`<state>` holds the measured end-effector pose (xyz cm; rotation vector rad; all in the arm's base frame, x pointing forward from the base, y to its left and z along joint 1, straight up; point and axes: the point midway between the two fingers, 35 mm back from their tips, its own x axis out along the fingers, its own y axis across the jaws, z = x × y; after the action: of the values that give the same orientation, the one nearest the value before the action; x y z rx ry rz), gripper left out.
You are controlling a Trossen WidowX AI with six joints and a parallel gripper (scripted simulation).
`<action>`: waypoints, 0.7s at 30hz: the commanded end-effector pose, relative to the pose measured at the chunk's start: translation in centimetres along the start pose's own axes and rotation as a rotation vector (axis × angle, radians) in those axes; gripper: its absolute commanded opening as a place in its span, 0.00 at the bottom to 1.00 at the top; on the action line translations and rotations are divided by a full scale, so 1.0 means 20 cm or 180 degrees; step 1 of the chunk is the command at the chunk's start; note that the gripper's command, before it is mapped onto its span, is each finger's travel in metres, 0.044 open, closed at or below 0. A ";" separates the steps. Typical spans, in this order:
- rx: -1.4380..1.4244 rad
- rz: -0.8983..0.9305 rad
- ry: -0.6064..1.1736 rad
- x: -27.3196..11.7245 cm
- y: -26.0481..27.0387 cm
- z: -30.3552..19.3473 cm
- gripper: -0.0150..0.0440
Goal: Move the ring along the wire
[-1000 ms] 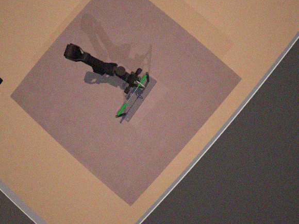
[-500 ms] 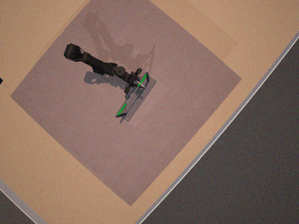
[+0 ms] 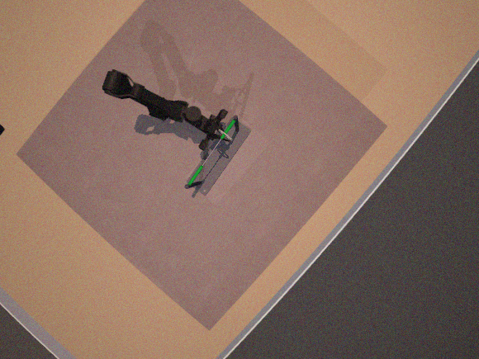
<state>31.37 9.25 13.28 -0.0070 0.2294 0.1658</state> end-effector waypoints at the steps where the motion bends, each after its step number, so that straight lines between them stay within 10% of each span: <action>1: 0.0012 -0.0012 0.0004 0.00 0.00 0.00 0.00; 13: 0.0000 0.0000 0.0000 0.00 0.00 0.00 0.53; 21: 0.0004 -0.0003 0.0005 -0.07 0.00 0.01 0.53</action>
<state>30.66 9.21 13.88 -0.0082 0.2250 0.1673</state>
